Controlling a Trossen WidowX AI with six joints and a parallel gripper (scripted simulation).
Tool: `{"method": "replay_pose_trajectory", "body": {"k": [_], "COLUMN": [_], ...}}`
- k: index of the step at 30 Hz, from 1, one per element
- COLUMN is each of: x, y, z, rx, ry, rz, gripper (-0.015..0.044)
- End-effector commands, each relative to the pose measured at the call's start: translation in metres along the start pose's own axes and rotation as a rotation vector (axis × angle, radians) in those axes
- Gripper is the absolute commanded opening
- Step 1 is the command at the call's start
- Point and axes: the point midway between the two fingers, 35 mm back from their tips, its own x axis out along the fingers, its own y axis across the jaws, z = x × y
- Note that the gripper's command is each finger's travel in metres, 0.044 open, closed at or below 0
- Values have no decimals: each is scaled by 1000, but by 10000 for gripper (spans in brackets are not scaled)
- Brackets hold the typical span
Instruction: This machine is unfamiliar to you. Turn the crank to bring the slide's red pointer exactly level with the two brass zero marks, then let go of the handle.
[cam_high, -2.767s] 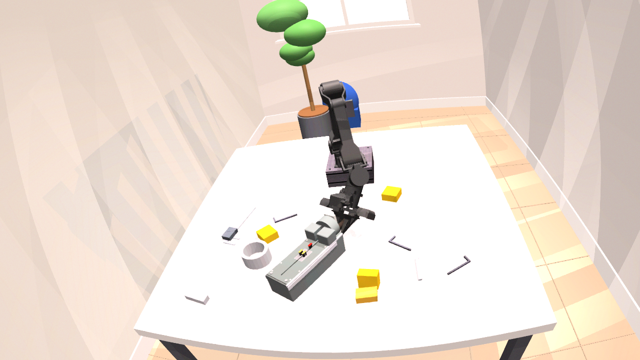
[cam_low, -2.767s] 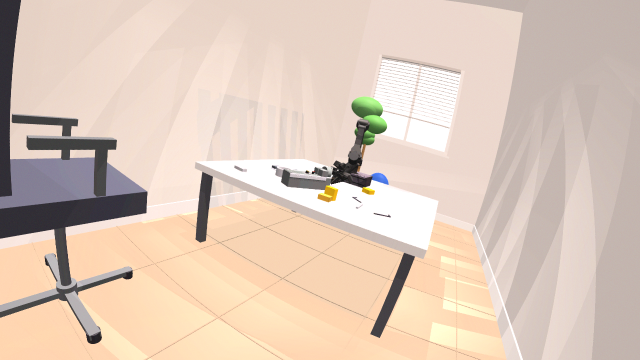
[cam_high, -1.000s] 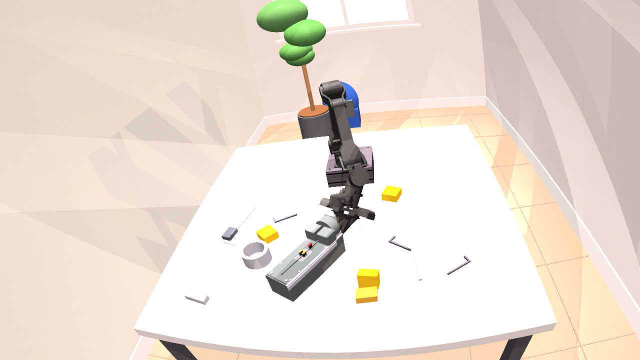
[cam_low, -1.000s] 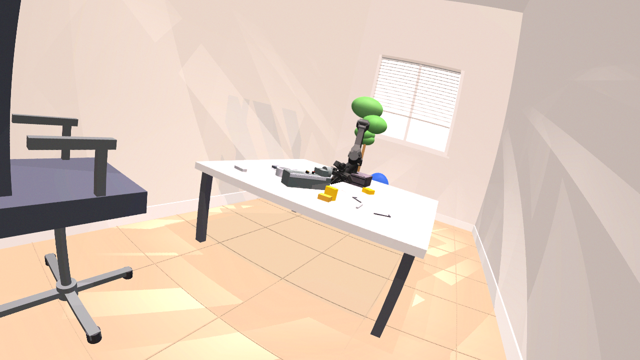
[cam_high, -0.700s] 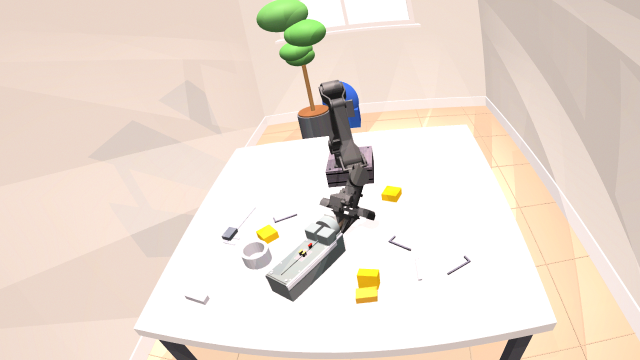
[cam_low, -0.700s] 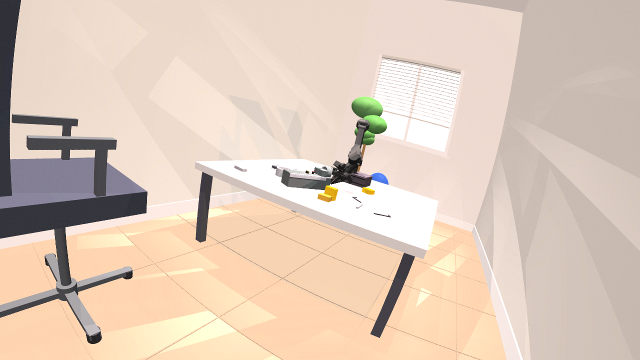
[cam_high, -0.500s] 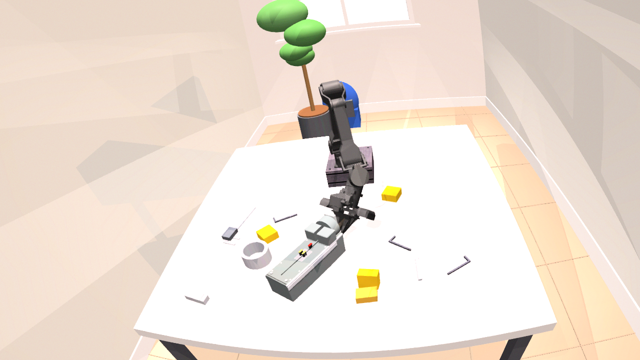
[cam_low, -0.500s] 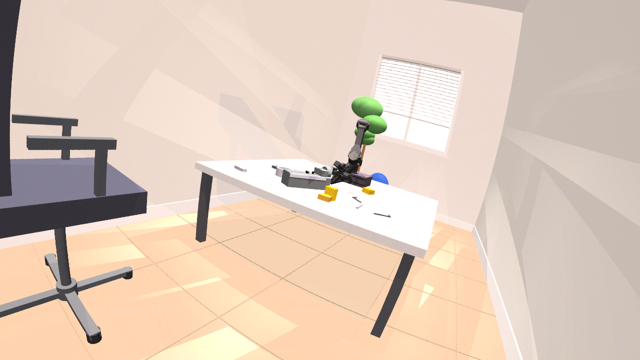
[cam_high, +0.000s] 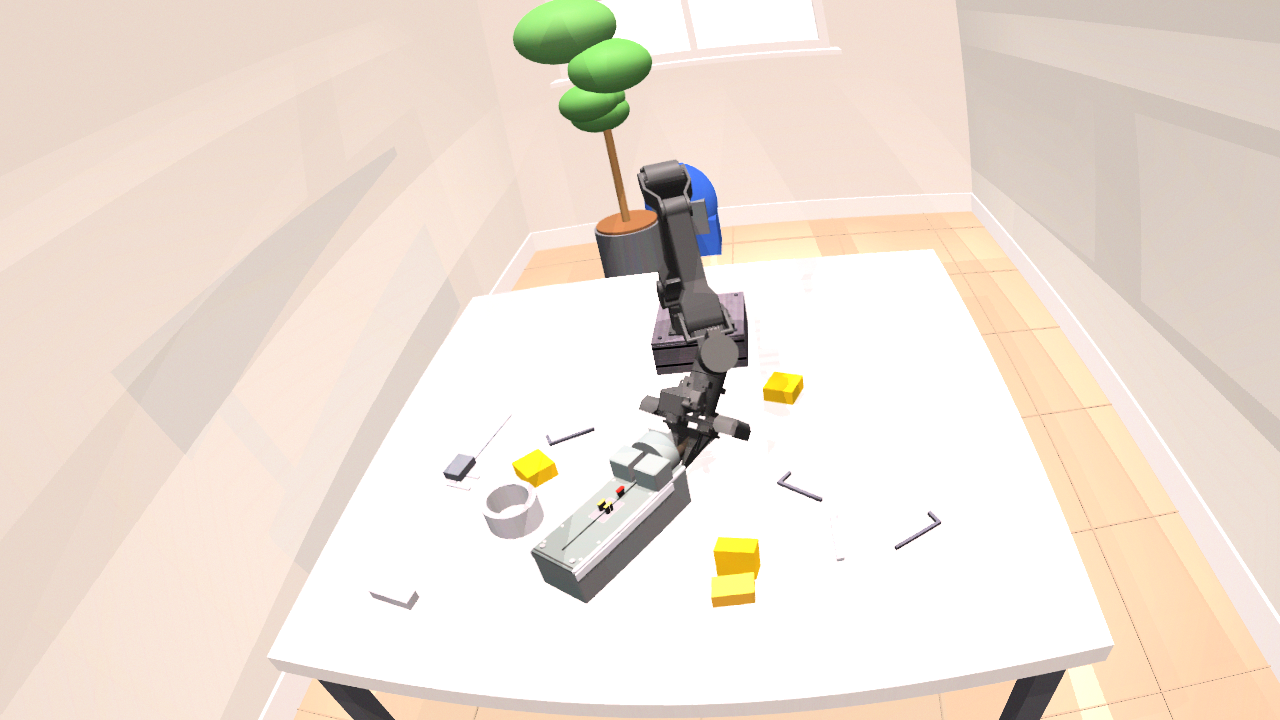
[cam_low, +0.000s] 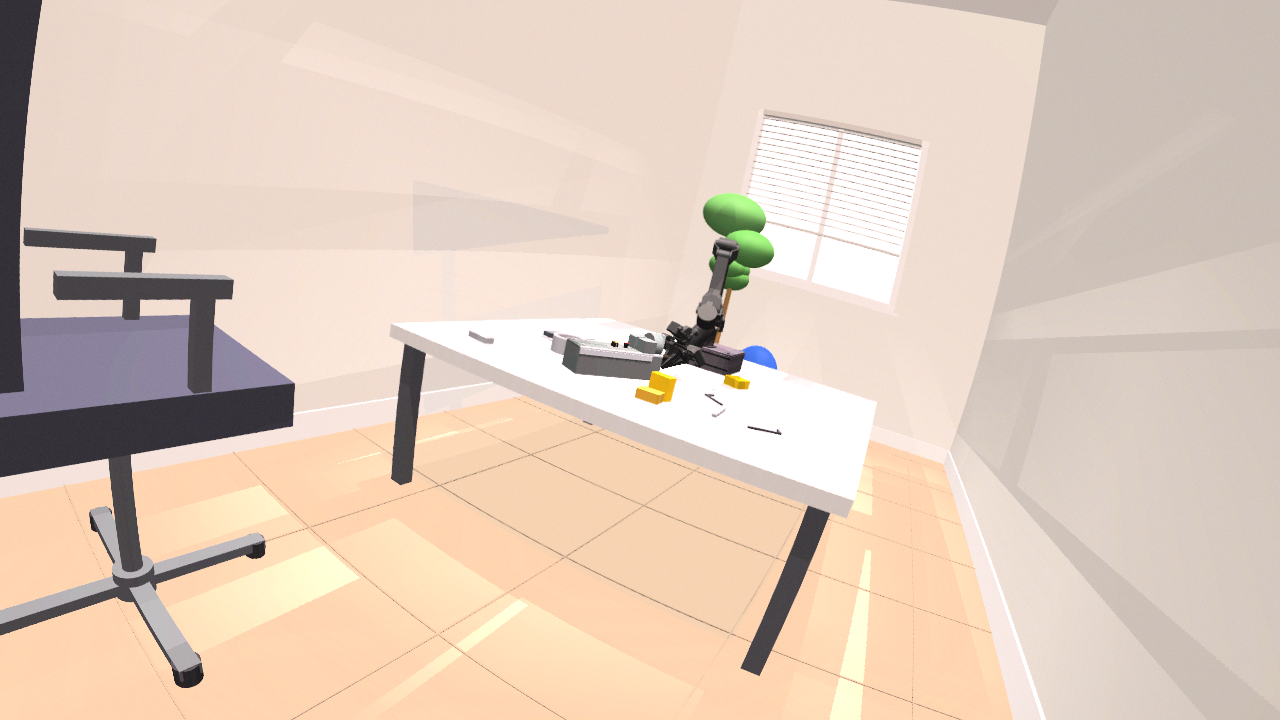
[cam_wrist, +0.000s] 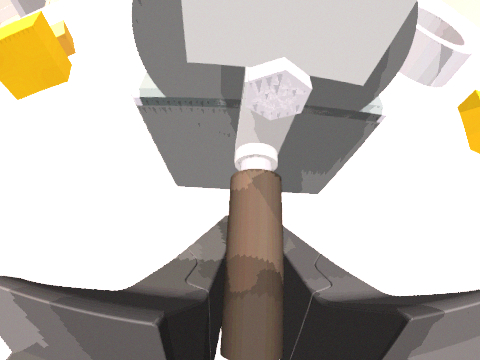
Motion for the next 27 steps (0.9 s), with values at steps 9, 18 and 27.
{"method": "replay_pose_trajectory", "body": {"k": [9, 18, 27], "x": [0, 0, -24], "y": [0, 0, 1], "z": [0, 1, 26], "rx": [0, 0, 1], "ry": [0, 0, 0], "rz": [0, 0, 1], "gripper": [236, 440, 440]}}
